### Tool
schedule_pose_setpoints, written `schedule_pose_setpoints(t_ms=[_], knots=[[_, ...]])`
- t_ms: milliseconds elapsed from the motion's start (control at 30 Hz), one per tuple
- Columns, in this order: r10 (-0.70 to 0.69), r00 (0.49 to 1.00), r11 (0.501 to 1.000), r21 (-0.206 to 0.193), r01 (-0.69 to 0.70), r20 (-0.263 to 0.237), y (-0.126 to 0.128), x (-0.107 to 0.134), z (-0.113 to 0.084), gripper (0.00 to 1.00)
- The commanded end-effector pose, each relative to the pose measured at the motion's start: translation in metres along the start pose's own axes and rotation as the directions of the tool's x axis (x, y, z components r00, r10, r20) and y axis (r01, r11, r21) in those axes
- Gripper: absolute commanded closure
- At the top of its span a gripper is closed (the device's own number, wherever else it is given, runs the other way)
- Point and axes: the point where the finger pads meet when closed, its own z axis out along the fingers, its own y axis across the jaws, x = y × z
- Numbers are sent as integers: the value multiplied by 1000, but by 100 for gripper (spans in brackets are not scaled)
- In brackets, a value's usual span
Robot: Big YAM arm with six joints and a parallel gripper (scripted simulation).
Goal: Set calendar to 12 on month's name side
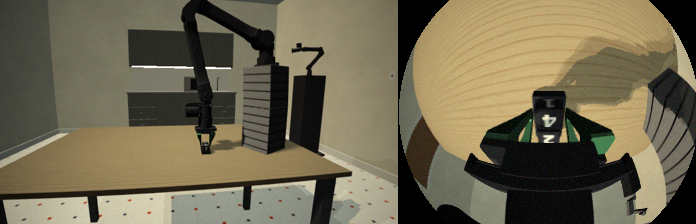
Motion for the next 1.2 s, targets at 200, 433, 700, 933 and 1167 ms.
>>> schedule_pose_setpoints(t_ms=[200,433,700,933,1167], knots=[[6,1000,1000,-8,-6,4,2,-6,1,56],[8,1000,1000,-5,-8,4,3,-6,-14,56],[17,1000,1000,-4,-17,4,2,-5,-44,56],[3,1000,1000,-7,-3,4,2,1,-80,56],[3,1000,1000,-8,-3,3,2,1,-95,56]])
